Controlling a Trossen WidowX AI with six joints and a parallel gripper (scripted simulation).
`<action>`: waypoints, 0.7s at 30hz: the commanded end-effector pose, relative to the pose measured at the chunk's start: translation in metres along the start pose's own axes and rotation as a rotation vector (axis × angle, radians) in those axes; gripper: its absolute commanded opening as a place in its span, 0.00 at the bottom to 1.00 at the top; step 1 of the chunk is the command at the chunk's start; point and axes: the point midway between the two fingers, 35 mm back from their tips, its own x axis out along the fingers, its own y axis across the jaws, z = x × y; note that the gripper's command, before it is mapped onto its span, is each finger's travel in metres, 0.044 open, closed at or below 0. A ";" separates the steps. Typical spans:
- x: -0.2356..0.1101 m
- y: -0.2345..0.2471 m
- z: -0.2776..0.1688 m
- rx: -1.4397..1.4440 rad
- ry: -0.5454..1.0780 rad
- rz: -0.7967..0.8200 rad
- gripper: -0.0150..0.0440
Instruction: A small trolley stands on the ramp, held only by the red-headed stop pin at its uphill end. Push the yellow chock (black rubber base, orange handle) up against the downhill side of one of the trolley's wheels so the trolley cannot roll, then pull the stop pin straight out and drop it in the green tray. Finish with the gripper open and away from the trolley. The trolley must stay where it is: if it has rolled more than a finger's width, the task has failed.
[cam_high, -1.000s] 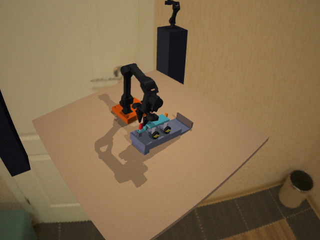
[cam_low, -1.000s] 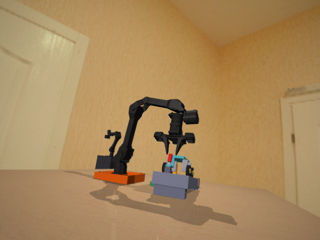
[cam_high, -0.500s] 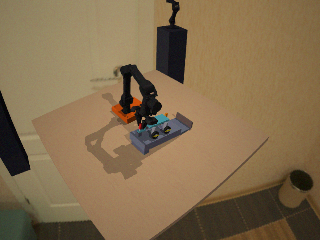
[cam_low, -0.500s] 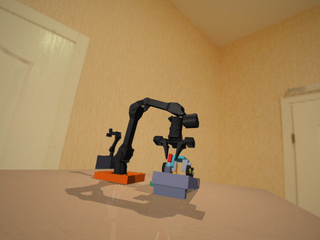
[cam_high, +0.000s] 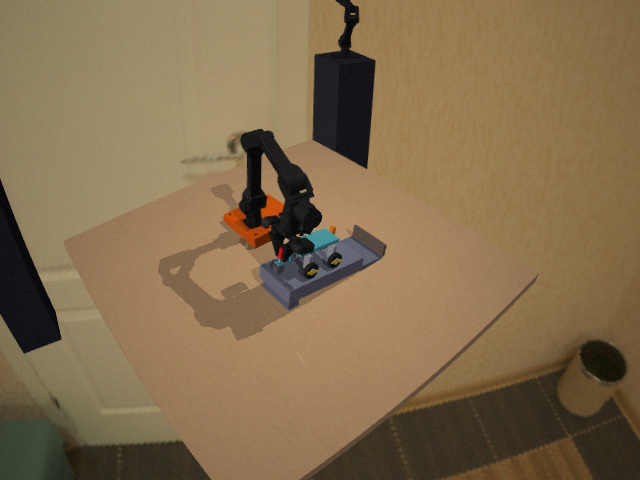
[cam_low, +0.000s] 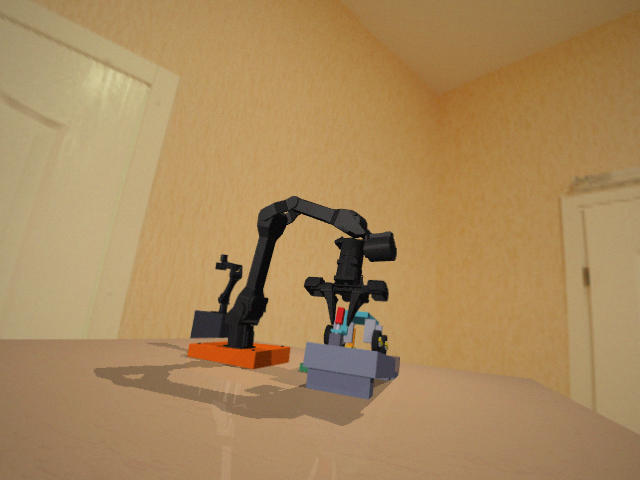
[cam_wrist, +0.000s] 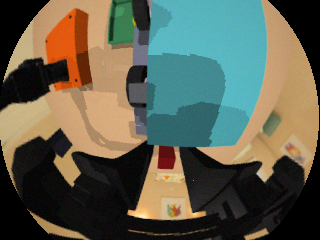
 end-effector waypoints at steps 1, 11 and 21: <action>0.000 0.000 0.000 0.000 0.000 0.000 0.40; 0.000 0.000 0.000 0.000 0.000 0.000 0.25; -0.007 0.001 -0.001 -0.008 0.002 0.008 0.25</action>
